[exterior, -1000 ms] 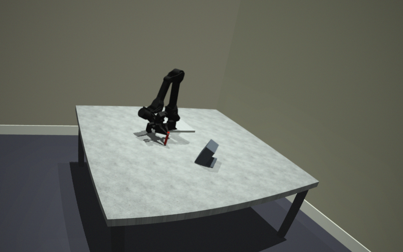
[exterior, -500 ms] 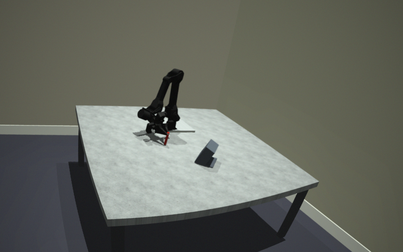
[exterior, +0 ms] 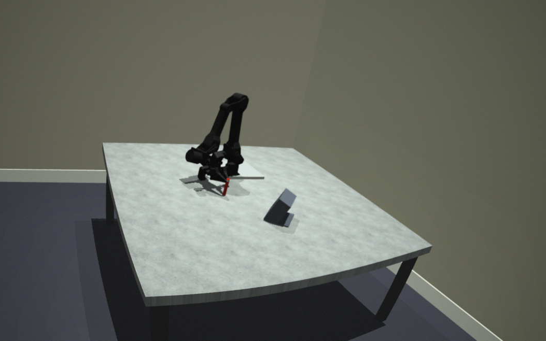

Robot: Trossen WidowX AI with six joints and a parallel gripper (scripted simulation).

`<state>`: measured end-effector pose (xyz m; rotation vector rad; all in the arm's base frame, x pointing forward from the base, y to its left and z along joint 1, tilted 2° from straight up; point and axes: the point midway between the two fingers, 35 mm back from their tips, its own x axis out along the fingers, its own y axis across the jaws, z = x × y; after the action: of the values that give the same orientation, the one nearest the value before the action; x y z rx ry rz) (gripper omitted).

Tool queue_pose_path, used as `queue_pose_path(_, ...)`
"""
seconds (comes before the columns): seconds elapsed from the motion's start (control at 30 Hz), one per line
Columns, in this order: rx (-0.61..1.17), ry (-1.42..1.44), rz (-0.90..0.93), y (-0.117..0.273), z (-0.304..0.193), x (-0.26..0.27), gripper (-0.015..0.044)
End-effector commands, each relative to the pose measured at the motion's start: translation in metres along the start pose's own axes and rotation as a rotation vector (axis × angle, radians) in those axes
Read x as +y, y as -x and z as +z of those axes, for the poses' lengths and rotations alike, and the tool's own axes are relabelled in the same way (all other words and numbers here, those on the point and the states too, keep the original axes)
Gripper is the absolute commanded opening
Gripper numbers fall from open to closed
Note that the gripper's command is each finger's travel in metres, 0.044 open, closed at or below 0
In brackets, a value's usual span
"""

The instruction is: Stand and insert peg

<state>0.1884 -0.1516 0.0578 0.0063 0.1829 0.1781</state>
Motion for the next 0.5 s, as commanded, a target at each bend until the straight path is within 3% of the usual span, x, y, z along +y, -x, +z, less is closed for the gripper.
queue_pose_path(0.0, 0.0, 0.0, 0.0, 0.001, -0.0004, 0.0001, 0.0049)
queue_pose_path(0.47, -0.01, -0.011, 0.003, 0.0044, -0.0015, 0.0043, 0.0049)
